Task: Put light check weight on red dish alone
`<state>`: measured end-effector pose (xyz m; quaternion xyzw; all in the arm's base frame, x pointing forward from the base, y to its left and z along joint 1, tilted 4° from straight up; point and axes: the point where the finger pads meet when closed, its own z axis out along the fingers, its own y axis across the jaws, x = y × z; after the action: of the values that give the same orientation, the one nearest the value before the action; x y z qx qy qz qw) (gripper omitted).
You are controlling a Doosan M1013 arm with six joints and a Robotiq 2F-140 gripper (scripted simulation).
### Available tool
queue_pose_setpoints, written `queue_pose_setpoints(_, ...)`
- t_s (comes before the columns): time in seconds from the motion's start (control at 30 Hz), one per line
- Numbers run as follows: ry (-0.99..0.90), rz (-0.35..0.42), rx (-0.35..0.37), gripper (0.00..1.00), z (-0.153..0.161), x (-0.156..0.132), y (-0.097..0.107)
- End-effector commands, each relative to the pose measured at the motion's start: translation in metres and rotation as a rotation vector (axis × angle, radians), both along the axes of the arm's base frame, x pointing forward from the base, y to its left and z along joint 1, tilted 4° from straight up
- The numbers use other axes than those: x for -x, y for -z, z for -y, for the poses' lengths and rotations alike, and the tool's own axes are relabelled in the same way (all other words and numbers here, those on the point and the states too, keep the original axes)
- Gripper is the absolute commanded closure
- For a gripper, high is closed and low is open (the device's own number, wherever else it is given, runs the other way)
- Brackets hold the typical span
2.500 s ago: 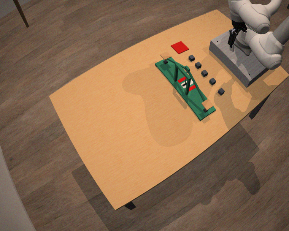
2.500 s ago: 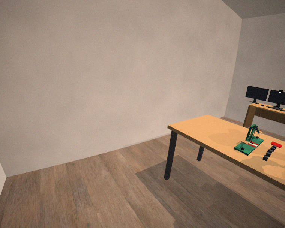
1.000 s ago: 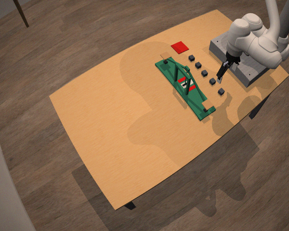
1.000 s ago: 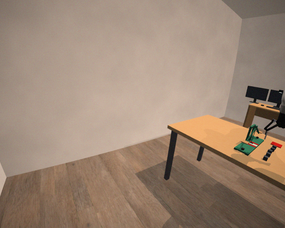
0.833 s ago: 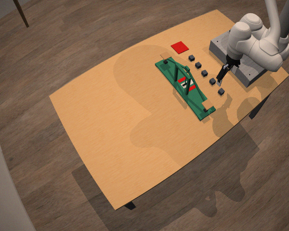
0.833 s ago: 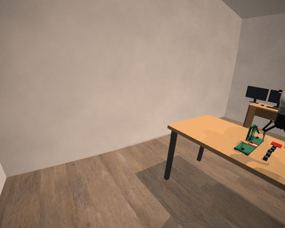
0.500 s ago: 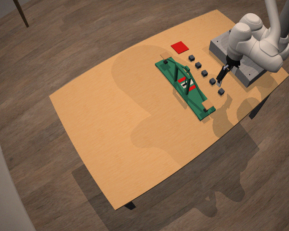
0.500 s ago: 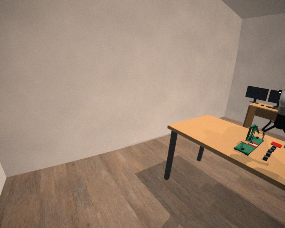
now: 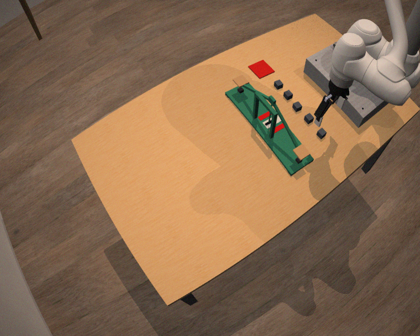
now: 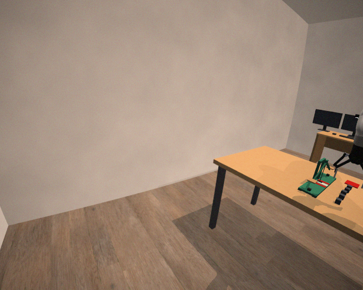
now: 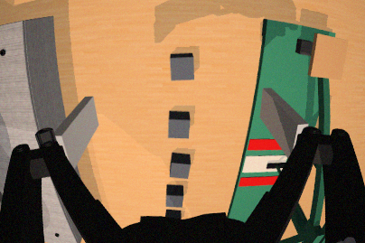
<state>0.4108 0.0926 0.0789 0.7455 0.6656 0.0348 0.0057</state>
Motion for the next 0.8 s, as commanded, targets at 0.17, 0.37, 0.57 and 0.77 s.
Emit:
queue_pose_setpoints(0.17, -0.002, 0.009, 0.003, 0.0, -0.0005, -0.0055, -0.0003)
queue_pose_setpoints(0.37, -0.002, 0.009, 0.003, 0.0, -0.0005, -0.0055, -0.0003)
queue_pose_setpoints(0.57, -0.002, 0.009, 0.003, 0.0, -0.0005, -0.0055, -0.0003)
queue_pose_setpoints(0.77, -0.013, 0.01, 0.003, 0.0, -0.0005, -0.0055, -0.0001)
